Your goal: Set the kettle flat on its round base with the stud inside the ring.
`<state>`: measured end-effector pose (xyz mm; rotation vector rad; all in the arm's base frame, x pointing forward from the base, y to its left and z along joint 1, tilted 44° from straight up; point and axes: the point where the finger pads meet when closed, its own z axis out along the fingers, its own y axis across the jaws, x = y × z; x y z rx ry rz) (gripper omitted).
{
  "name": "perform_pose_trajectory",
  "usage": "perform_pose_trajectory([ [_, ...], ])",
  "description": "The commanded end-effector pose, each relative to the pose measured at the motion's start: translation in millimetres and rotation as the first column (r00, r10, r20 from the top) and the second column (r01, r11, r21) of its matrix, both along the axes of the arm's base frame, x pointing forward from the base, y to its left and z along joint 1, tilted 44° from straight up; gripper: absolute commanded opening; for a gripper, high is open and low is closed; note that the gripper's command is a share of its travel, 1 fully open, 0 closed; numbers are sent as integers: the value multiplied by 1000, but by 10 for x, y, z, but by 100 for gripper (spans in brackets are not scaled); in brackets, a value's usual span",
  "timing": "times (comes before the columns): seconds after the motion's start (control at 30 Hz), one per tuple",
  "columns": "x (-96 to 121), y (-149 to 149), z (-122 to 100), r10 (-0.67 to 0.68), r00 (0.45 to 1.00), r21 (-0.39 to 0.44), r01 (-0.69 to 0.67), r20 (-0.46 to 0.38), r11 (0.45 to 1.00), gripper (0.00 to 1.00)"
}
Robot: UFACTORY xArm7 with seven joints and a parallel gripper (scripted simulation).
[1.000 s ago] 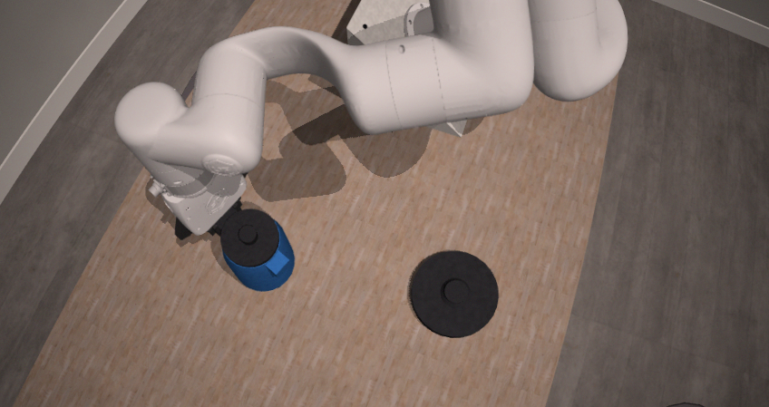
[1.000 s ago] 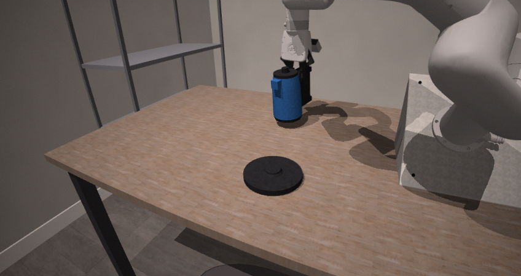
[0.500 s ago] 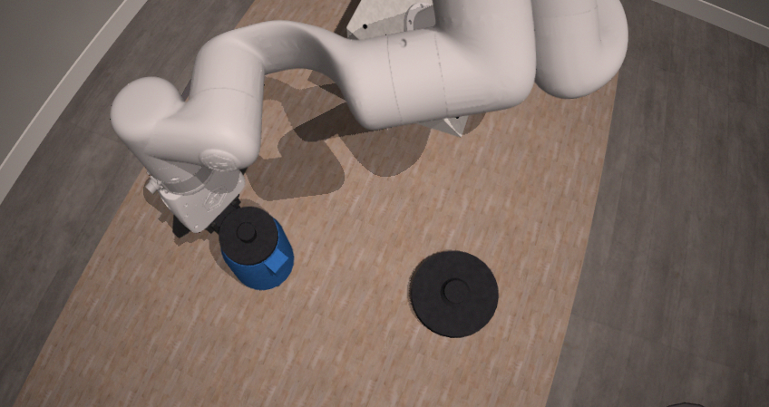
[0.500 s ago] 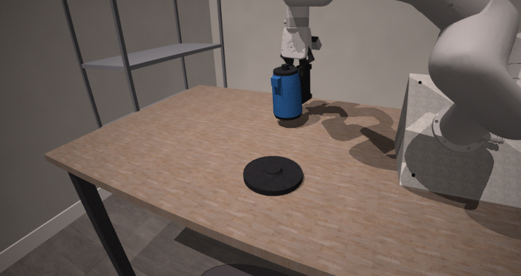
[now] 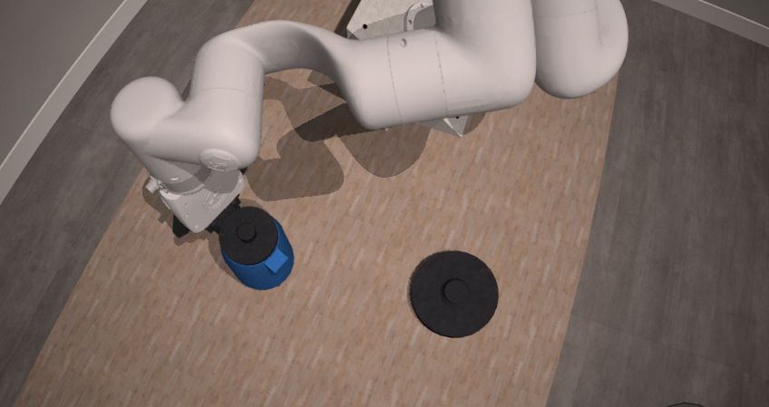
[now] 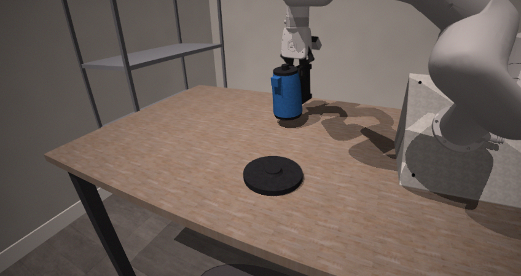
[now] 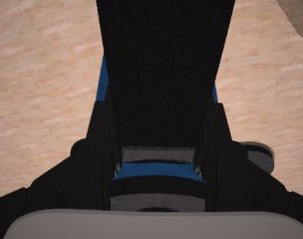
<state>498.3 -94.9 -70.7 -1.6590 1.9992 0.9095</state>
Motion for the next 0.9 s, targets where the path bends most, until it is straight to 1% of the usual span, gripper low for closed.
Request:
perform_pose_trajectory([
  [0.0,11,-29,14,-3,1000,-4,3,4,1000,0],
  [0.6,12,-29,15,-3,1000,-4,3,4,1000,0],
  [0.87,27,-34,74,-3,1000,-4,3,4,1000,0],
])
